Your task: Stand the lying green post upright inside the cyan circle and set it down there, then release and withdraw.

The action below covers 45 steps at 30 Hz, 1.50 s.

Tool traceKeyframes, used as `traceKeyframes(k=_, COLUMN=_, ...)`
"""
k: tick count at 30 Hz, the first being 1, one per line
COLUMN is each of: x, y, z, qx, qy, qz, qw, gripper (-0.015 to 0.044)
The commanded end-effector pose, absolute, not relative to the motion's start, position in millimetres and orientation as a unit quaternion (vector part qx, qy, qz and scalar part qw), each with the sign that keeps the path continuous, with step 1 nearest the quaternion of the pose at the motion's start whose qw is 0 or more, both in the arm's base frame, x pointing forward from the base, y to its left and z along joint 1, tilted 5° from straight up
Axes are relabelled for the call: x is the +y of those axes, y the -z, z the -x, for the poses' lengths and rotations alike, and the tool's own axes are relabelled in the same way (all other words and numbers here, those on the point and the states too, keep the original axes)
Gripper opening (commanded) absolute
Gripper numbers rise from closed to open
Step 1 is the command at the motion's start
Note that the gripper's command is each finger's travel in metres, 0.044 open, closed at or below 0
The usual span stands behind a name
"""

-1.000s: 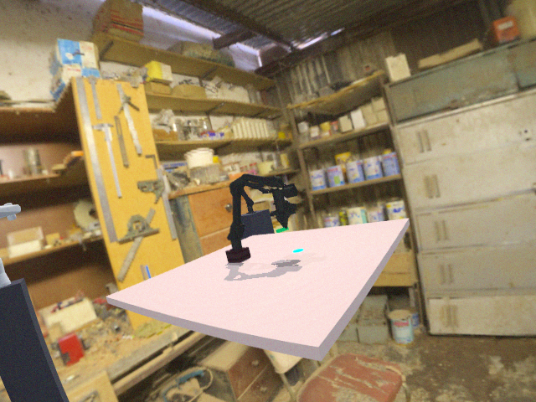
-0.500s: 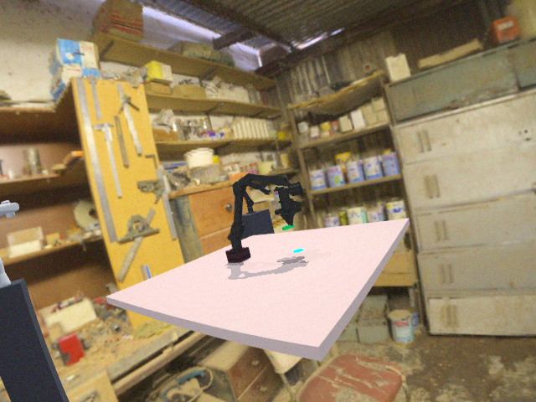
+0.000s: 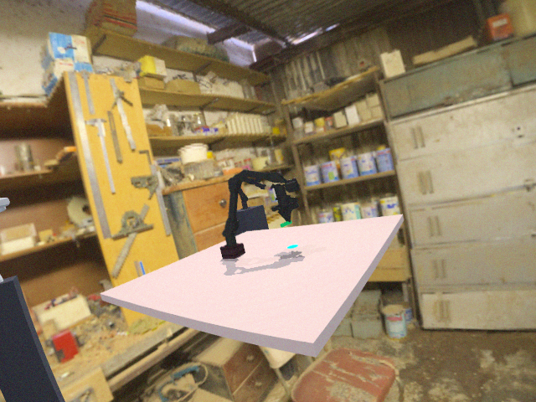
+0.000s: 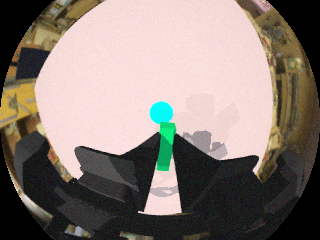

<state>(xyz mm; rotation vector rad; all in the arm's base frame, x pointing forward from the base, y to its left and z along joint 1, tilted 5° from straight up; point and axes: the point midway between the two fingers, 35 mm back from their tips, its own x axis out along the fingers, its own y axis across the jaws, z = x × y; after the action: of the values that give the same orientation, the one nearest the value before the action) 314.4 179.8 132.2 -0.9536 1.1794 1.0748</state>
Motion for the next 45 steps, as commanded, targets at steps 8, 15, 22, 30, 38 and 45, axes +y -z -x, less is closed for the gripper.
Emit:
traceKeyframes(k=8, x=184.1, y=-121.2, z=-323.7, qx=0.499, qy=-0.462, qz=0.381, qw=0.627, gripper=0.0023)
traceKeyframes(k=15, x=186.6, y=-115.4, z=-330.5, qx=0.490, qy=-0.461, qz=0.362, qw=0.645, gripper=0.0023)
traceKeyframes(k=22, x=188.8, y=-110.0, z=-337.0, qx=0.480, qy=-0.460, qz=0.344, qw=0.663, gripper=0.0023)
traceKeyframes(k=30, x=190.9, y=-104.4, z=-344.2, qx=0.468, qy=-0.460, qz=0.322, qw=0.682, gripper=0.0023)
traceKeyframes(k=38, x=192.6, y=-99.3, z=-351.0, qx=0.456, qy=-0.459, qz=0.301, qw=0.700, gripper=0.0023)
traceKeyframes(k=45, x=193.7, y=-95.3, z=-356.7, qx=0.445, qy=-0.459, qz=0.283, qw=0.715, gripper=0.0023)
